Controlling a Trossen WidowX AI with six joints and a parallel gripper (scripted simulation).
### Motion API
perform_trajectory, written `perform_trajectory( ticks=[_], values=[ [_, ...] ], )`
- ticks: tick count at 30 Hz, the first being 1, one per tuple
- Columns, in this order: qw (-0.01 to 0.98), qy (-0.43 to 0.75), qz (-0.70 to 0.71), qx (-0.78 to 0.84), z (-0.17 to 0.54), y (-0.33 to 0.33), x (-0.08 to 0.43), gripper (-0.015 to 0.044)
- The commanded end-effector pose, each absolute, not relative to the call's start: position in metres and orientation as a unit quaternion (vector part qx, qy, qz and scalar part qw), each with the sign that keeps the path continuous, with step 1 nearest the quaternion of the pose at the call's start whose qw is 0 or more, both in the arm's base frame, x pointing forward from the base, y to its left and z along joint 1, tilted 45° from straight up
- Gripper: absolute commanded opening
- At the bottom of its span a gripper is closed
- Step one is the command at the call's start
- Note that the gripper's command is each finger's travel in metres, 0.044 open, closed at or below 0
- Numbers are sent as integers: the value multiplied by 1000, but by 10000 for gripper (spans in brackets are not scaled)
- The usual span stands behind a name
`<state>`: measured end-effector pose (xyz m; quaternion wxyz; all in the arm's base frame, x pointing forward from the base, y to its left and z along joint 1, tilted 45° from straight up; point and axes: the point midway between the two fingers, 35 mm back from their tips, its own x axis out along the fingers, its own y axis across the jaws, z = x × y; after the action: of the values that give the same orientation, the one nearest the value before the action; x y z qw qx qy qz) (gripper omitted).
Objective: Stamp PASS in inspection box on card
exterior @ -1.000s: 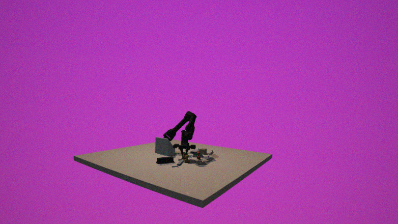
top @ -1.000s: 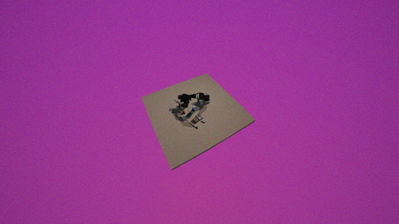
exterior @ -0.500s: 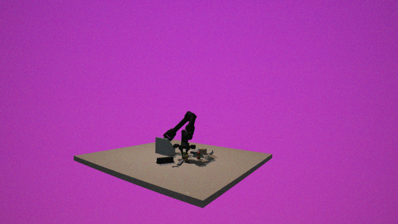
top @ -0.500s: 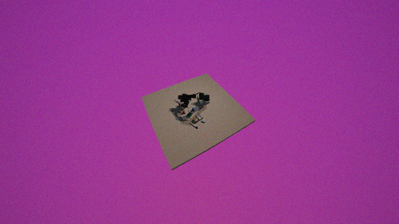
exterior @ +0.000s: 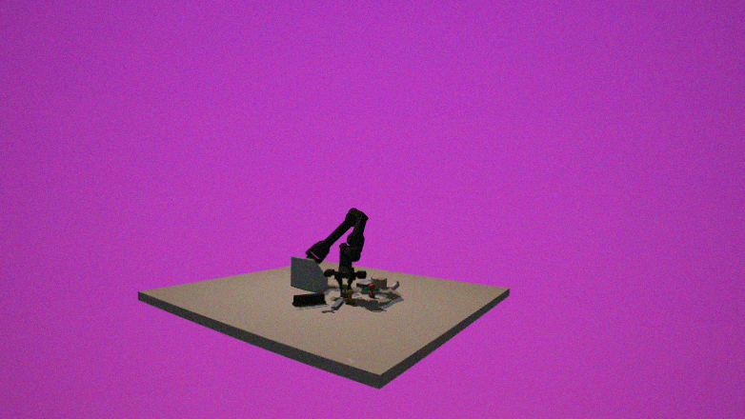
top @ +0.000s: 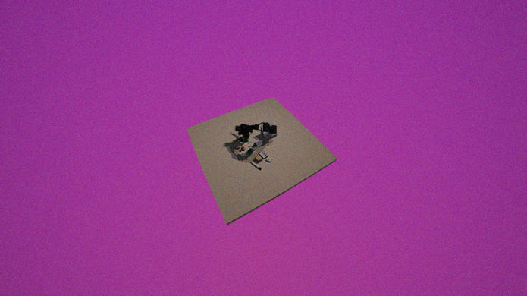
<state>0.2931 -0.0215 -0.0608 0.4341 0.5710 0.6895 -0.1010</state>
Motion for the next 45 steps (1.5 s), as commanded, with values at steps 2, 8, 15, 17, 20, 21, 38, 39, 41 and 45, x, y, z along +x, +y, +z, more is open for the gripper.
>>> perform_trajectory(
  ticks=[2,8,15,17,20,21,38,39,41,45],
  values=[
    [434,690,-99,571,-62,-19,294,0],
    [434,690,-99,571,-62,-19,294,0],
    [434,690,-99,571,-62,-19,294,0],
    [434,690,-99,571,-62,-19,294,0],
    [434,690,-99,571,-61,-20,294,0],
    [434,690,-99,571,-61,-20,294,0],
    [434,690,-99,571,-55,-26,293,0],
    [434,690,-99,571,-55,-26,293,0],
    [434,690,-99,571,-54,-27,293,0],
    [434,690,-99,571,-52,-29,294,0]
  ],
)
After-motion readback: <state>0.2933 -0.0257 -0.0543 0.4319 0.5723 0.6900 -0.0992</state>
